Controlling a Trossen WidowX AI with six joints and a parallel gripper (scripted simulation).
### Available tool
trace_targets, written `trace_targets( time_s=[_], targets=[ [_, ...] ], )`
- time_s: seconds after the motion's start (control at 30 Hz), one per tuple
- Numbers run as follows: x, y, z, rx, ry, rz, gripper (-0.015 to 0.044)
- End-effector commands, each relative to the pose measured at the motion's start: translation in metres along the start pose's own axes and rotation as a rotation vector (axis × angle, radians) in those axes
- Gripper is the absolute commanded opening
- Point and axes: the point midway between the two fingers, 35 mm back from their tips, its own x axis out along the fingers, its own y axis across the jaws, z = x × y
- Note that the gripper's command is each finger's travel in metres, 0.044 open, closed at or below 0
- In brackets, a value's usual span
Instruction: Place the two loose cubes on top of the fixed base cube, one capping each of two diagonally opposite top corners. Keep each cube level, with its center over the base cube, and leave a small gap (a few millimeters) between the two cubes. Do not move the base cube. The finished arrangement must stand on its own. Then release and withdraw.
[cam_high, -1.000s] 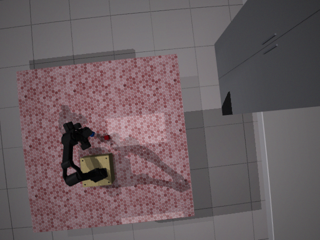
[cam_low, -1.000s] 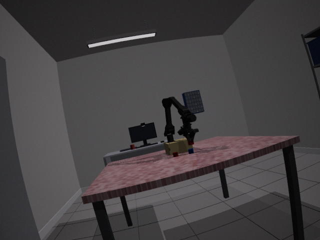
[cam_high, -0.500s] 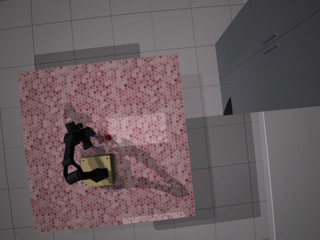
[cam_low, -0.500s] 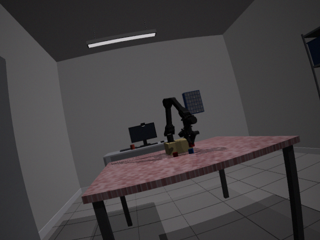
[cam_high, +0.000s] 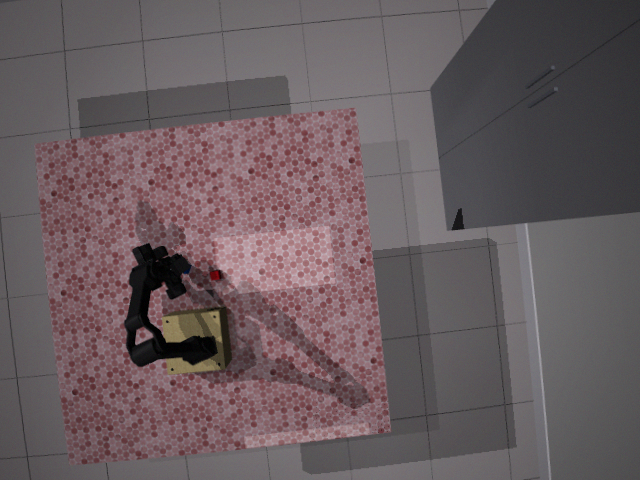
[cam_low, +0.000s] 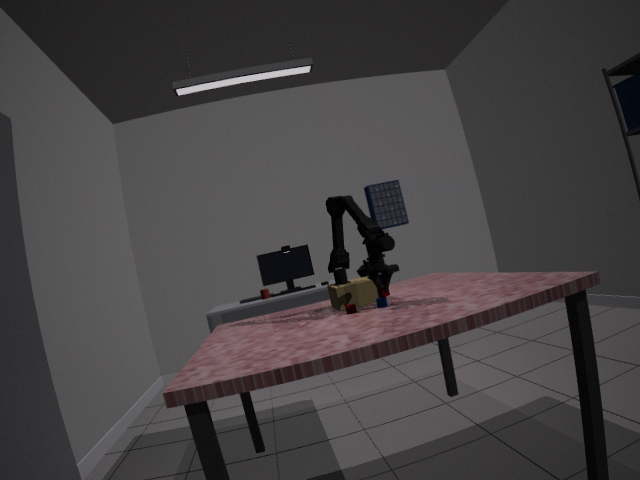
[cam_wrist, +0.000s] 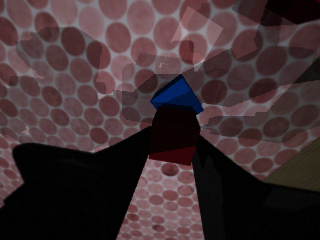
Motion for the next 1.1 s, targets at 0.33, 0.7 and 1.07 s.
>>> trace_targets(
  time_s=[0.33,0.7,1.07],
  targets=[
    [0.001,0.0,0.0,0.0,-0.002,0.001,0.0131],
    [-0.007,0.0,0.0,0.0,0.0,0.0,0.0205],
    [-0.027,0.0,0.0,0.0,0.0,0.0,0.0205]
  ],
)
